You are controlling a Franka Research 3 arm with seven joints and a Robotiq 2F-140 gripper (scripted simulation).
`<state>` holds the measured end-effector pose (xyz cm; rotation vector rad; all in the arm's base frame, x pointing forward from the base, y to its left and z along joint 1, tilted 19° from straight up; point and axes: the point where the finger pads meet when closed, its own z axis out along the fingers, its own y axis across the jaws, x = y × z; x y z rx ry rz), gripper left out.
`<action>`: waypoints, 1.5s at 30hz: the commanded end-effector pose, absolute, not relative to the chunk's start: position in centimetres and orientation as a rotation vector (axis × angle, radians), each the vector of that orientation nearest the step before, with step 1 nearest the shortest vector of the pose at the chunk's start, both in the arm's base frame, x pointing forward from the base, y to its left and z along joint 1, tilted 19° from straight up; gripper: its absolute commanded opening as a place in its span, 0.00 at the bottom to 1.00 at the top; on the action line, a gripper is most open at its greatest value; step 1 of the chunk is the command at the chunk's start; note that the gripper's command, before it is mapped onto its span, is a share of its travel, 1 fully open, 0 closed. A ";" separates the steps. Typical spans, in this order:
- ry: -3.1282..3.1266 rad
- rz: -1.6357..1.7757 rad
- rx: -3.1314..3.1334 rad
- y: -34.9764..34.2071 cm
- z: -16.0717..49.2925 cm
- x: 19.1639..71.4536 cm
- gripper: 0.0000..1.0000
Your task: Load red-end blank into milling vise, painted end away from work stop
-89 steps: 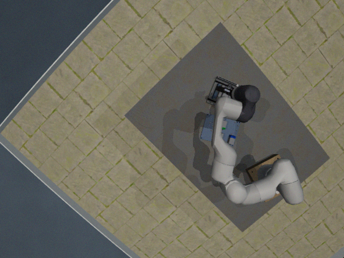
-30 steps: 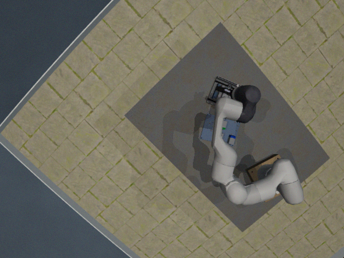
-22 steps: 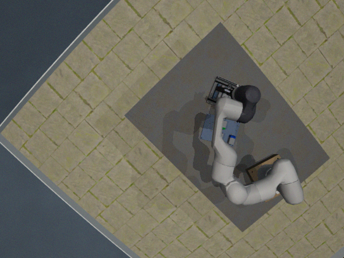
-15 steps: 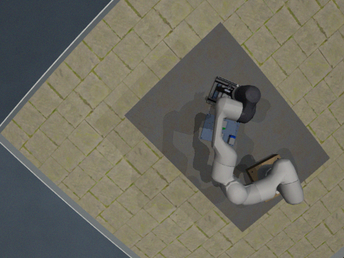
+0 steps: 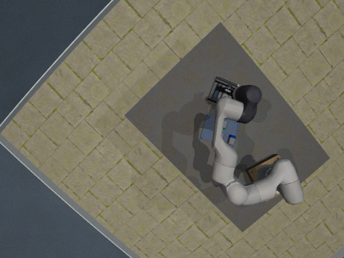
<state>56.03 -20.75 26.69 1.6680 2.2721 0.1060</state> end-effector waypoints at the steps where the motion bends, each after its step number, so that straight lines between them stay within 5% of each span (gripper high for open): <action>1: 2.271 0.110 1.670 -20.2 30.2 55.0 1.00; 45: 2.270 0.110 1.671 -19.6 33.9 53.7 1.00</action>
